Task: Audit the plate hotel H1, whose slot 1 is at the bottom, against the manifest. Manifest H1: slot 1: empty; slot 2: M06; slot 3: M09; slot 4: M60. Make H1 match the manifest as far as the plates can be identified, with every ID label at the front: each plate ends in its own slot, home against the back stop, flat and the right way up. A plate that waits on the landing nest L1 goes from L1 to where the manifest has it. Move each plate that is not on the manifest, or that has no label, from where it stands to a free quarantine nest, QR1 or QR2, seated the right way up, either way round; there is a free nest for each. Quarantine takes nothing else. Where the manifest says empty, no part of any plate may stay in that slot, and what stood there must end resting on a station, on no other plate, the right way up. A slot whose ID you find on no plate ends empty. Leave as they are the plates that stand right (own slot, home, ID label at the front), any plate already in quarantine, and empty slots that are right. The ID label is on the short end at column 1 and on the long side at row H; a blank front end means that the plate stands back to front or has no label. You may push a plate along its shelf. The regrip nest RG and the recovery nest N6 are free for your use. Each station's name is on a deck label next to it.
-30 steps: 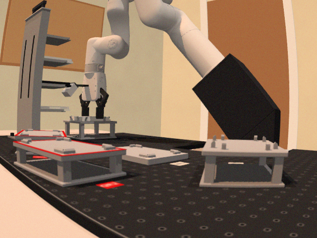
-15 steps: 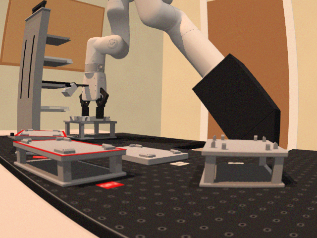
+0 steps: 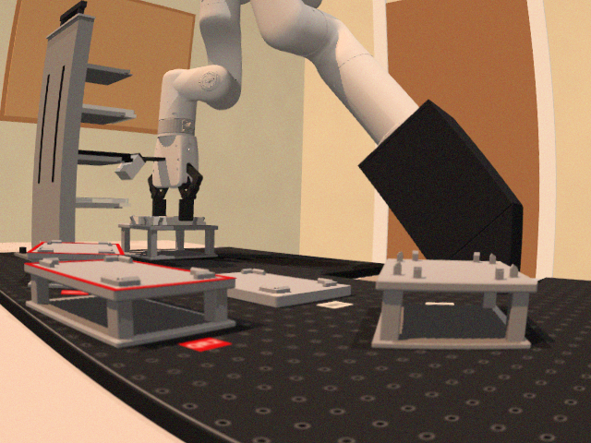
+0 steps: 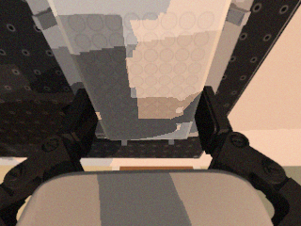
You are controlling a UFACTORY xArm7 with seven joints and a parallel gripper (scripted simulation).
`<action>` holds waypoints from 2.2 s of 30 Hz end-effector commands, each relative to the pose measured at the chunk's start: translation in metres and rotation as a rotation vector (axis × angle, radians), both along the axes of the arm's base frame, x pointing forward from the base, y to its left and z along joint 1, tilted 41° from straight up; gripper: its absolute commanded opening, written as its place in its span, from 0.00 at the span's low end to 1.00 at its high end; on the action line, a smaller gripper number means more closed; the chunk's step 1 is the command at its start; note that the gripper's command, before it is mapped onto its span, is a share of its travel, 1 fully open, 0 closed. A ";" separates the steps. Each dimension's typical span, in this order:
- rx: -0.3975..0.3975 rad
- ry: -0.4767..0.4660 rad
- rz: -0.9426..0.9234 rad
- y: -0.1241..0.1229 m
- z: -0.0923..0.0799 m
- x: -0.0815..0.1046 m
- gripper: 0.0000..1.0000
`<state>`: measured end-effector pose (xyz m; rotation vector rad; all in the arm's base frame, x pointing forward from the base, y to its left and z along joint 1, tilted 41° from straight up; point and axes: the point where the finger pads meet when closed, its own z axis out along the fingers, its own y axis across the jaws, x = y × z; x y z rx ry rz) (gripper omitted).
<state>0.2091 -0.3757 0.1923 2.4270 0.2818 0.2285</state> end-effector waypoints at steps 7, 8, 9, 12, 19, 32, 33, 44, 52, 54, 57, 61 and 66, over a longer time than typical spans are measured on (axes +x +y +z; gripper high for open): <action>-0.002 -0.001 0.000 0.000 0.001 0.000 0.00; -0.002 -0.001 0.000 0.000 0.001 0.000 0.00; -0.002 -0.001 0.000 0.000 0.001 0.000 0.00; -0.002 -0.001 0.000 0.000 0.001 0.000 0.00; -0.002 -0.001 0.000 0.000 0.001 0.000 0.00; -0.002 -0.001 0.000 0.003 0.006 -0.001 0.00; -0.002 -0.001 0.000 0.004 0.006 -0.001 0.00; -0.002 -0.001 0.000 0.007 0.011 -0.003 0.00; -0.002 -0.001 0.000 0.011 0.015 -0.004 0.00; -0.002 -0.001 0.000 0.011 0.016 -0.004 0.00; -0.002 -0.001 0.000 0.013 0.017 -0.005 0.00; -0.002 -0.001 0.000 0.013 0.018 -0.005 0.00; -0.003 -0.001 0.000 0.015 0.021 -0.006 0.00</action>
